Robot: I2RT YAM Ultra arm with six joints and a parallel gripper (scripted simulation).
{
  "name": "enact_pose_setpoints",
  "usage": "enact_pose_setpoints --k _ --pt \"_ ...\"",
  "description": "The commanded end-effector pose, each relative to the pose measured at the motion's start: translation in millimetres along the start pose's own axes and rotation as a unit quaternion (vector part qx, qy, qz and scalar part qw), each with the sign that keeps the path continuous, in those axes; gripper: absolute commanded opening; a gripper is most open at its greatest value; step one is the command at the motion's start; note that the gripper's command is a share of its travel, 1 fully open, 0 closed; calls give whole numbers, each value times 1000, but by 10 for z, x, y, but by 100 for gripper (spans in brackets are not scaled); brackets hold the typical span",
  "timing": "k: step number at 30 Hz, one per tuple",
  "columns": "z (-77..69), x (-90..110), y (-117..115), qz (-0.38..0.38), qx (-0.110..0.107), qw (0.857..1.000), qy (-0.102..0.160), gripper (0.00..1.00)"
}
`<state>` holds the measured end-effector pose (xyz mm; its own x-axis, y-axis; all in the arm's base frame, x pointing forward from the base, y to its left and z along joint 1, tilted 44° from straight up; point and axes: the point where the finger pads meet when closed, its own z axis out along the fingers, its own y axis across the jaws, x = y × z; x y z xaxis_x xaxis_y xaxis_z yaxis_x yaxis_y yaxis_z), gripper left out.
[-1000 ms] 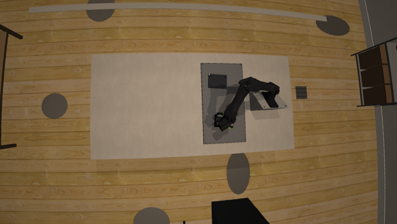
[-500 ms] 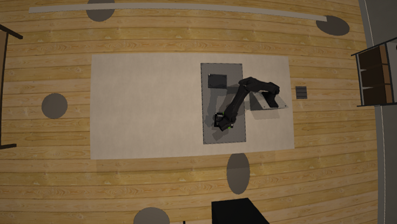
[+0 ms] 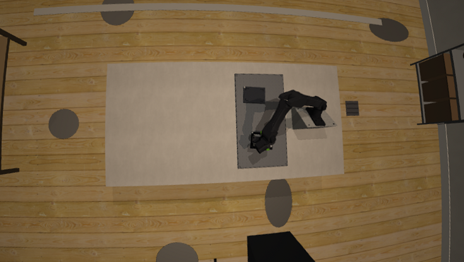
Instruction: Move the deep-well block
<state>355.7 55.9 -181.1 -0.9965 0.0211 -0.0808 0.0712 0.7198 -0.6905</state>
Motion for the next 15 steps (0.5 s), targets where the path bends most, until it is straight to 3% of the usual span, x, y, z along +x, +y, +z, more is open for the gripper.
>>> enact_pose_setpoints --k 1,4,15 --pt "-51 -34 11 -1 0 1000 -10 0" --pt "-222 -135 12 7 -5 1000 -23 0" --pt "-374 -116 25 7 -9 1000 -20 0"
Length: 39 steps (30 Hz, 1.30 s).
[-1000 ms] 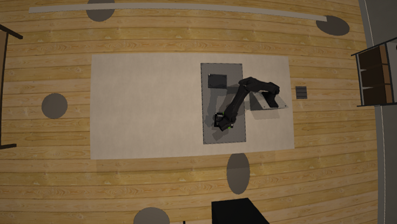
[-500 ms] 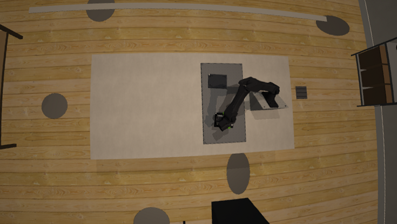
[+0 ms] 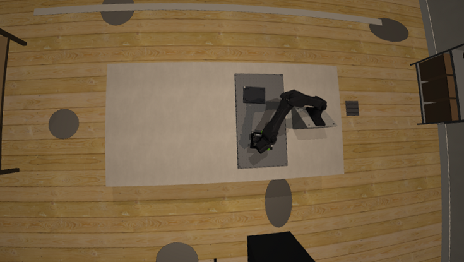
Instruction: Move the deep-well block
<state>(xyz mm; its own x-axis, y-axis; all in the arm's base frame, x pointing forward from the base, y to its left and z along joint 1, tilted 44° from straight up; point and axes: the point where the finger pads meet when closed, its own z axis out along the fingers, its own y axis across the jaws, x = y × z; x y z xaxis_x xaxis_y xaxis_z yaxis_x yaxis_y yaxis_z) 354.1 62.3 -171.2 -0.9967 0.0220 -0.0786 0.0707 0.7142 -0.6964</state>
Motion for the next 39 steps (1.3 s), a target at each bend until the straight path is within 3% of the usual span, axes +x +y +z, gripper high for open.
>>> enact_pose_setpoints --k 1,39 --pt "-276 -122 48 7 -14 1000 -20 0" --pt "-848 -89 40 7 -15 1000 -19 0"
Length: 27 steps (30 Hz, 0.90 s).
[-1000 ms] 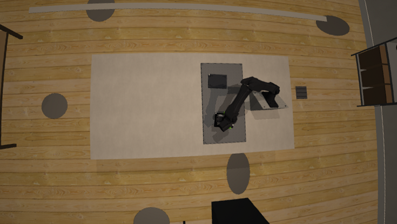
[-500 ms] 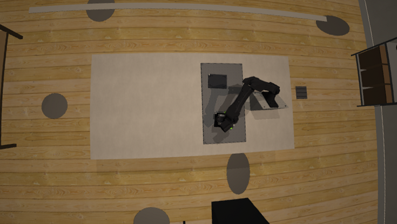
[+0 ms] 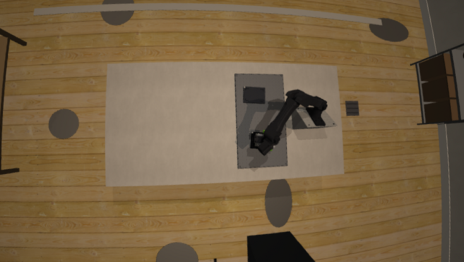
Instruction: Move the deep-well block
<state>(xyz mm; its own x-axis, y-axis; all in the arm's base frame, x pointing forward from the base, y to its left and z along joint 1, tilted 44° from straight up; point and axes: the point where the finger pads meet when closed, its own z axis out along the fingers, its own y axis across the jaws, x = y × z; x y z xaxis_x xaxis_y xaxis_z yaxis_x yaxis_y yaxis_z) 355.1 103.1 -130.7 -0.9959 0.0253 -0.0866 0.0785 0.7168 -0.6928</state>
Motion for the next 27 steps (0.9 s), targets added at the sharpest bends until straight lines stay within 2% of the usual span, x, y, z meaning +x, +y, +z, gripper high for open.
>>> enact_pose_setpoints --k 1,6,27 --pt "-291 -56 31 3 -13 1000 -17 0" --pt "-365 -52 30 3 -13 1000 -17 0" --pt "-339 -24 14 -2 -8 1000 -16 0"
